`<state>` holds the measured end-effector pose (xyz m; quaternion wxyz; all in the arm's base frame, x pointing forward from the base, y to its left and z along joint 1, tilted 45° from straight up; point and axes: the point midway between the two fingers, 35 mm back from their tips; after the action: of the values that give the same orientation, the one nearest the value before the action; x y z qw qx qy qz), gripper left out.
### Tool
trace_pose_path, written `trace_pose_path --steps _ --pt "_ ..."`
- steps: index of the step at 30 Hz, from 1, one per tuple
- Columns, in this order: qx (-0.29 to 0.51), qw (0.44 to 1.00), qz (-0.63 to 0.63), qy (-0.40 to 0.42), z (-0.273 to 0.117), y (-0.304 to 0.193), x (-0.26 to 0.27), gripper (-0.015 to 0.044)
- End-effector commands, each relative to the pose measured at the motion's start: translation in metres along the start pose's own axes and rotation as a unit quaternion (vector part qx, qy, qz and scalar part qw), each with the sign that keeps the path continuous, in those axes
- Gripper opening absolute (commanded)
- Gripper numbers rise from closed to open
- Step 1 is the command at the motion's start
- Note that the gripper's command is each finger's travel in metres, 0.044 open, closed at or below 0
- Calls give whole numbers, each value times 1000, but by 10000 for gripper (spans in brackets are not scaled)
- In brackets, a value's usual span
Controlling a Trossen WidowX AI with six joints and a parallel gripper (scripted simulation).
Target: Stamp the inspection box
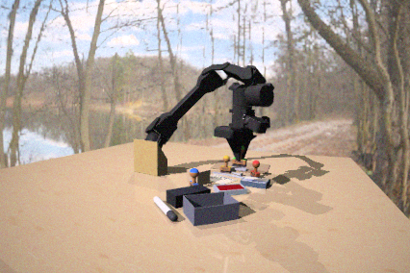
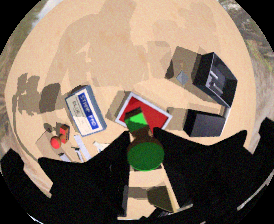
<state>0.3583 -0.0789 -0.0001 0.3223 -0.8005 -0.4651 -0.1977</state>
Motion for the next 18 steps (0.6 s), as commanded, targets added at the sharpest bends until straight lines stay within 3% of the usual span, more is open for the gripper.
trace_pose_path --steps 1,18 --pt "2 1000 -2 -2 3 13 -10 0" --pt "2 1000 -4 -1 13 57 -51 0"
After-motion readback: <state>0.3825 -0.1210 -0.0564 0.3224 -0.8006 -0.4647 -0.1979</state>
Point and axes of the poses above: the point midway between the two fingers, 35 mm back from their tips, its own z axis out along the fingers, its own x axis across the jaws, y = z × x, and after that the axes turned 12 degrees about z, right-handed
